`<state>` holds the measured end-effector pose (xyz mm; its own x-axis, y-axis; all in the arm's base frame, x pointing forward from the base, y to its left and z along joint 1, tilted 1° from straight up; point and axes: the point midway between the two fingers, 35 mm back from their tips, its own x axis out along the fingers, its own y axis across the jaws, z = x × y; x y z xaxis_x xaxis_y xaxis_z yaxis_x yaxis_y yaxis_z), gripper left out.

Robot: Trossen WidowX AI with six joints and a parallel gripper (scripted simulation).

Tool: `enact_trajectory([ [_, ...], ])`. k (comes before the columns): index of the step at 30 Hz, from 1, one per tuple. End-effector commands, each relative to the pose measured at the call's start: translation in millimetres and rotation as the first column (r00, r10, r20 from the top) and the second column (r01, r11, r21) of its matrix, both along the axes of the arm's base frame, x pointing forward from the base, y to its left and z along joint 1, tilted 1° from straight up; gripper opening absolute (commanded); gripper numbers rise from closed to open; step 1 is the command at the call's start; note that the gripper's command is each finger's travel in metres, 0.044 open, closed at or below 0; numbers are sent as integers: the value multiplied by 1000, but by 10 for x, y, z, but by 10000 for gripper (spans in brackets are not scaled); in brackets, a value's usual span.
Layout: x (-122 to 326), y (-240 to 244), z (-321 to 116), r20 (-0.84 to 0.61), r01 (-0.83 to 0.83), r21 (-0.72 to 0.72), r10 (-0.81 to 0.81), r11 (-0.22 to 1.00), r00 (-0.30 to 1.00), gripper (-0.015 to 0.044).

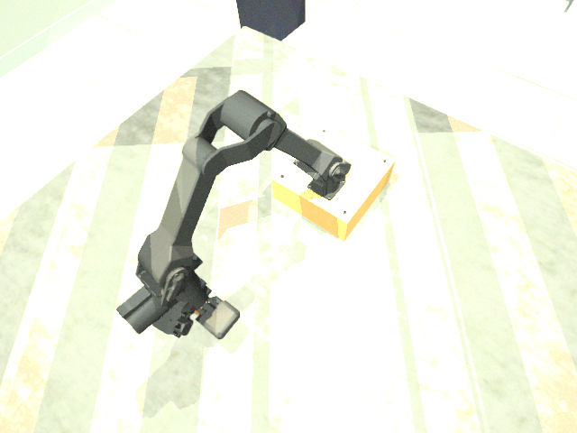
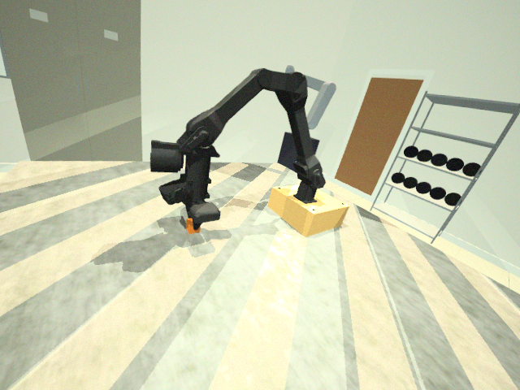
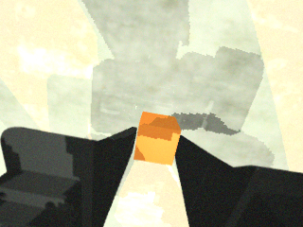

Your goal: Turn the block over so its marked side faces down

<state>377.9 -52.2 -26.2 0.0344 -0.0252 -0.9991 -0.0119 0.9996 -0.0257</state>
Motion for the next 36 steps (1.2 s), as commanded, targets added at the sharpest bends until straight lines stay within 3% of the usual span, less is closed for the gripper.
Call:
enact_trajectory([
  [1,-1,-9,-7,-1,2,-5,-2,1000,1000,85],
  [14,-1,-9,6,-1,2,-5,-2,1000,1000,0],
  [20,-9,0,294,-1,2,-5,-2,1000,1000,0],
  [27,-8,-1,288,9,3,-5,-3,1000,1000,0],
  [36,3,-13,217,137,9,2,-9,1000,991,0],
])
